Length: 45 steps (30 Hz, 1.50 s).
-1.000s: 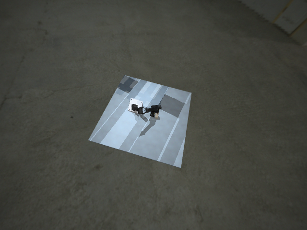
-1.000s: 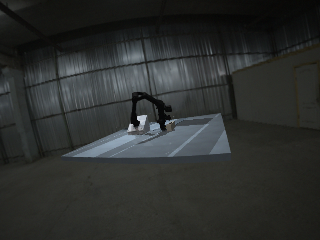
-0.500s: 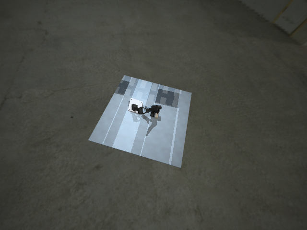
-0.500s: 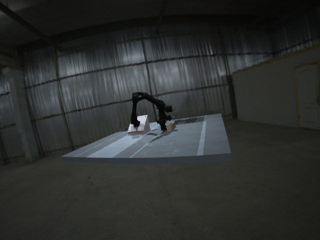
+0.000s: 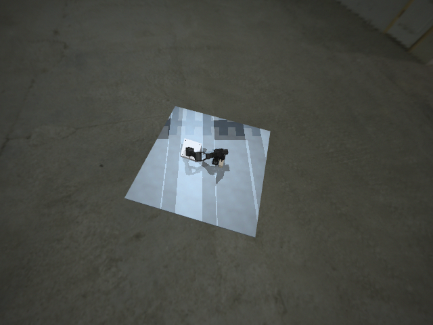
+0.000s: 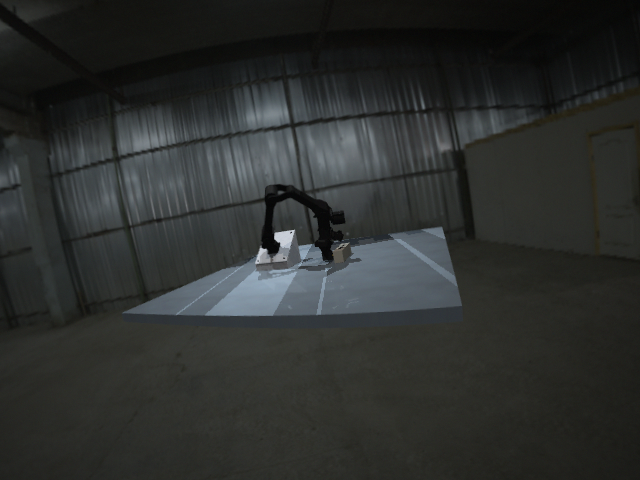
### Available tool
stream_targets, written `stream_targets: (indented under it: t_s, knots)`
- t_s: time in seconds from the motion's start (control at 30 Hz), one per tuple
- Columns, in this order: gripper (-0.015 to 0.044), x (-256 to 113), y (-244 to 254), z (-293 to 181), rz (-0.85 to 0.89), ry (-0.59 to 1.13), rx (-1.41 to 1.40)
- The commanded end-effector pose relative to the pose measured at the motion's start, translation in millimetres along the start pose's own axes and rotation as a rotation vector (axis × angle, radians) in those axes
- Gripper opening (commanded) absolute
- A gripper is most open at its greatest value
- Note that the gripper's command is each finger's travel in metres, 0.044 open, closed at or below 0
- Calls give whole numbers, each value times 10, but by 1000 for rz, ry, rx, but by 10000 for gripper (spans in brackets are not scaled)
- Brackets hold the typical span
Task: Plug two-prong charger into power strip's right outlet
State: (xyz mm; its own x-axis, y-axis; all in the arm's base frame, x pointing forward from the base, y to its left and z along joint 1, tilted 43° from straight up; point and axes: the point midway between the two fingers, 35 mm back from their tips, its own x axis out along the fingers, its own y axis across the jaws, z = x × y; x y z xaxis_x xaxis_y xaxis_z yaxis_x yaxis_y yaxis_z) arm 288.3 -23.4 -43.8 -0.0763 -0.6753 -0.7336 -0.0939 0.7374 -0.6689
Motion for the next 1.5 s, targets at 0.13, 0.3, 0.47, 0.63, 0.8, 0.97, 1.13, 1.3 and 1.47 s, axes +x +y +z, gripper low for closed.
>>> stream_targets:
  t_s: [0.13, 0.3, 0.47, 0.63, 0.8, 0.97, 1.13, 1.3, 1.47]
  knots:
    - [0, -7, -8, 25, -4, -3, 2]
    - [0, -8, -8, 34, -4, -3, 2]
    - [0, -9, -8, 42, -4, -3, 2]
    - [0, -9, -8, 44, -4, -3, 2]
    - [0, -8, -7, 45, -4, -3, 2]
    - [0, -7, -7, 45, -4, -3, 2]
    - [0, -6, -6, 45, -4, -3, 2]
    - [0, -6, -6, 52, -4, -3, 2]
    - [0, -8, -6, 68, -4, -3, 2]
